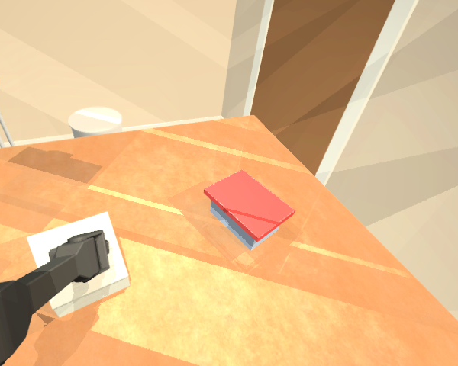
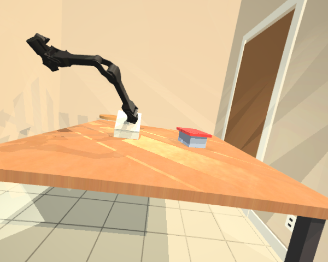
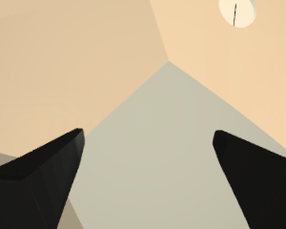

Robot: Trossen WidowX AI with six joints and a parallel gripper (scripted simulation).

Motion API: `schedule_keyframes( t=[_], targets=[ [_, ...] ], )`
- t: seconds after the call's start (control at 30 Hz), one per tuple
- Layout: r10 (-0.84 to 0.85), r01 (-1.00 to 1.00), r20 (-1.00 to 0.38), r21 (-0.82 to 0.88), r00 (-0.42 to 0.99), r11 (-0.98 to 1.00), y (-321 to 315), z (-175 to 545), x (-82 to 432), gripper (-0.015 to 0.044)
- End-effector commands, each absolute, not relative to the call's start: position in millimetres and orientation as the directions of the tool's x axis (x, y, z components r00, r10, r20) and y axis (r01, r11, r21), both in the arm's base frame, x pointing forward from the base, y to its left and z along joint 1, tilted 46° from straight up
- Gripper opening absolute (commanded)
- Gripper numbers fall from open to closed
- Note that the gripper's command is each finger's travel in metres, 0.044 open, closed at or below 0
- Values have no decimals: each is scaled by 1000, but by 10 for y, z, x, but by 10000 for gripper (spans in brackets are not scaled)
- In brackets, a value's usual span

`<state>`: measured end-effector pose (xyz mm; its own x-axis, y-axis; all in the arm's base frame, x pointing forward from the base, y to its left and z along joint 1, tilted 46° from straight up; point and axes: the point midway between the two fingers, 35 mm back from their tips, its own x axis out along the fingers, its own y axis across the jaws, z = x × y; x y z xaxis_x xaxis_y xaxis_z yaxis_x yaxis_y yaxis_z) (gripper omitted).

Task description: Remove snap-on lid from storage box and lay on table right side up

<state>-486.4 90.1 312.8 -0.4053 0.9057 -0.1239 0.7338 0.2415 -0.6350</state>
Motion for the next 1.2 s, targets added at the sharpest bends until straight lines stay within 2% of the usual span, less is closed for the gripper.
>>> schedule_keyframes(
  t=[0.0,0.17,0.2,0.3,0.4,0.63,0.77,0.97,1.03,1.17],
  targets=[
    [903,728,-124,-640,-412,244,871,3133,-4865,374],
    [815,576,-119,-764,-567,290,106,3265,-4839,243],
    [790,539,-118,-790,-601,293,-68,3295,-4815,235],
    [709,429,-113,-858,-696,283,-575,3383,-4706,235],
    [677,394,-119,-879,-726,268,-735,3393,-4619,235],
    [431,176,-106,-976,-896,125,-1809,3598,-4101,235],
    [299,154,-117,-983,-947,105,-2129,3641,-3888,235],
    [73,91,-98,-992,-993,-91,-2754,3789,-3266,235],
    [43,90,-96,-989,-994,-118,-2822,3808,-3182,235],
    [-128,113,-81,-957,-988,-266,-3165,3915,-2676,235]
  ],
)
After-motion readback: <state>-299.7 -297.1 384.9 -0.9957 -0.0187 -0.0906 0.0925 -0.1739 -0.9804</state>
